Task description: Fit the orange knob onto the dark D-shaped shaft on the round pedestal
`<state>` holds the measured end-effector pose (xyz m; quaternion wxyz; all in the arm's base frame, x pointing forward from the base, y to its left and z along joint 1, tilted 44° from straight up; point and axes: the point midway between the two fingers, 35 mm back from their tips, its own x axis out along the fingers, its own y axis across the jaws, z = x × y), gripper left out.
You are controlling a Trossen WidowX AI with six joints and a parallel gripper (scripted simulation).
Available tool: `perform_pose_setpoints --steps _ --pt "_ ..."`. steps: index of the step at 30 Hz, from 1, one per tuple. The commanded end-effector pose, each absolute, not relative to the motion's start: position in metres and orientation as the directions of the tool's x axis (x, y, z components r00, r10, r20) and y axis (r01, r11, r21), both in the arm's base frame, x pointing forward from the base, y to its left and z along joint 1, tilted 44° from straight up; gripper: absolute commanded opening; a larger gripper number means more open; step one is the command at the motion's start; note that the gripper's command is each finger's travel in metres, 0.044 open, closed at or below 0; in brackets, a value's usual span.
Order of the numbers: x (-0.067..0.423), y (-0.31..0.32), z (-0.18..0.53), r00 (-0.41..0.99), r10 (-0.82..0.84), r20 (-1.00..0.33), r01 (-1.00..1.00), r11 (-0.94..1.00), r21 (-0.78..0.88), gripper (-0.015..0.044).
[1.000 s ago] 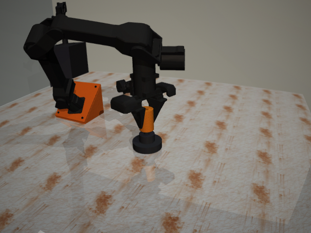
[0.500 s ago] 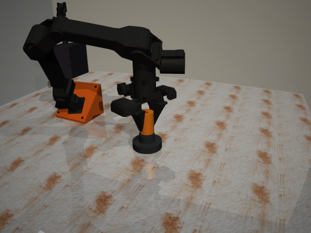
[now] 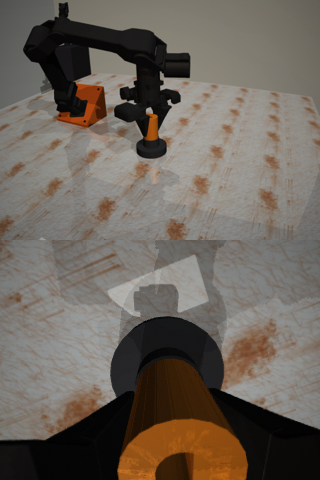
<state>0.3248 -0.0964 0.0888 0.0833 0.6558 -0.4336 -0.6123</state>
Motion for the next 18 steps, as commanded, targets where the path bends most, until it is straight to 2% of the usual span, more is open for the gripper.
perform_pose_setpoints --steps 1,14,15,18 --pt "0.325 -0.0963 0.089 -0.125 -0.671 -0.731 -0.469 -0.609 0.639 0.0079" --pt "0.325 -0.0963 0.089 -0.125 -0.671 -0.731 -0.469 -0.609 0.639 0.042" --pt "0.325 -0.0963 0.089 -0.125 -0.671 -0.731 -0.469 -0.609 0.639 0.044" --pt "0.325 -0.0963 0.089 -0.125 -0.671 -0.731 -0.469 -0.609 0.639 0.044"
